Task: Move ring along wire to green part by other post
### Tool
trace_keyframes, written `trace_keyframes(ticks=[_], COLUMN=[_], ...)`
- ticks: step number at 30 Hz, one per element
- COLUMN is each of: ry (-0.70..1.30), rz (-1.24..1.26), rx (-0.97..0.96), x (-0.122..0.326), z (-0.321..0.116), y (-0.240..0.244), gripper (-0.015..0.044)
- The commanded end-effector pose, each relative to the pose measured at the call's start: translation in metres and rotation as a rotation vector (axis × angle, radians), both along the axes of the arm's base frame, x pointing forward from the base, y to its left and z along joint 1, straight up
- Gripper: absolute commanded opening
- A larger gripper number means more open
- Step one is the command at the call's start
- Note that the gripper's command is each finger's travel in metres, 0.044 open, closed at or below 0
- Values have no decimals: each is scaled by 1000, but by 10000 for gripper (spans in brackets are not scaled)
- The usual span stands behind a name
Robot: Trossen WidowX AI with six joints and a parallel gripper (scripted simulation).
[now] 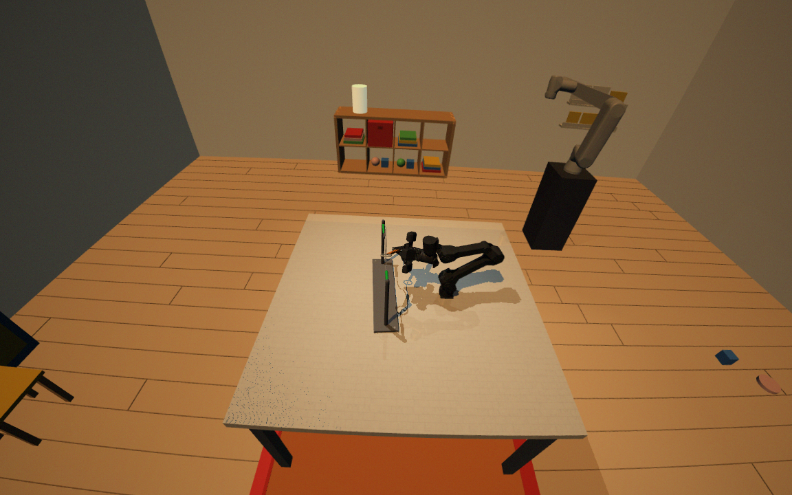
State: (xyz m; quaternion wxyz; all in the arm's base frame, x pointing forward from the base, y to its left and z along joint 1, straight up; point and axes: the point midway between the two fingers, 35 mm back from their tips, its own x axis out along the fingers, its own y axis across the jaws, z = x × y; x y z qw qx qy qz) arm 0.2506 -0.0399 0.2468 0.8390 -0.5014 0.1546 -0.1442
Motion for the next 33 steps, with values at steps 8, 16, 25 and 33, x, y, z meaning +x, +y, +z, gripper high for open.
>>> trace_keyframes(ticks=[8,16,25,33], ry=[32,-6,1,11], rz=[-1,59,65,63], rx=[245,406,620,788], x=[-2,6,5,3], z=[-34,-53,-71,-80], y=[22,38,68,94], gripper=[-150,-150,-150,-150])
